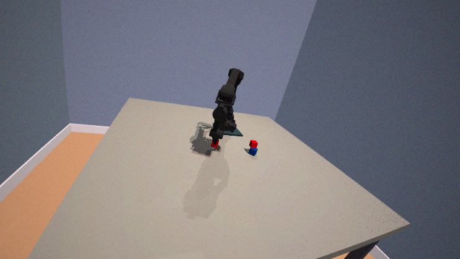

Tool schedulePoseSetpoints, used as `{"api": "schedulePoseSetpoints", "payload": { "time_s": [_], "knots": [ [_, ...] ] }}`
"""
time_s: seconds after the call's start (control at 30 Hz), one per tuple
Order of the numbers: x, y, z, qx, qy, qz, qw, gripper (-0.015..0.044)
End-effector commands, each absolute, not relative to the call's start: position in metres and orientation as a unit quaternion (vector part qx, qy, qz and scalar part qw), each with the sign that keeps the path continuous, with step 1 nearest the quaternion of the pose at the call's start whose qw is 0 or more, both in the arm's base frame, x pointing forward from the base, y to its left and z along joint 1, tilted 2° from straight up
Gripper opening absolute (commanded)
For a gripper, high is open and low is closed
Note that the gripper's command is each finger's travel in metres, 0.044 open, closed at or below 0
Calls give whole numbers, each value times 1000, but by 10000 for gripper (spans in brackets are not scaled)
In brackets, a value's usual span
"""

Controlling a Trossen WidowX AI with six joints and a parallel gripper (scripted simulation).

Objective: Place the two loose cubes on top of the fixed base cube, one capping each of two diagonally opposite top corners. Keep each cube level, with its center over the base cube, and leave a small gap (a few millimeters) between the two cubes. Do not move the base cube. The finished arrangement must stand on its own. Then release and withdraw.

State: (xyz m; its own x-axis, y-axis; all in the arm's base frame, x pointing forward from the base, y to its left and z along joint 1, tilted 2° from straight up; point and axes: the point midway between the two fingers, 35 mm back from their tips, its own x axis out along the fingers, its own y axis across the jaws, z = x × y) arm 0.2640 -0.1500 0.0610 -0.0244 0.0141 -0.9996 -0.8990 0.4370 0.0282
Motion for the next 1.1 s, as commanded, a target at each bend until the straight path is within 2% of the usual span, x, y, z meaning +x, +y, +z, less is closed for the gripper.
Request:
{"api": "schedulePoseSetpoints", "payload": {
  "time_s": [0.0, 0.67, 1.07],
  "knots": [
    [267, -152, 80, -372, 602, 380, 596, 105],
    [264, -150, 143, -372, 602, 380, 596, 105],
    [273, -135, 145, -349, 615, 355, 611, 105]
  ]
}}
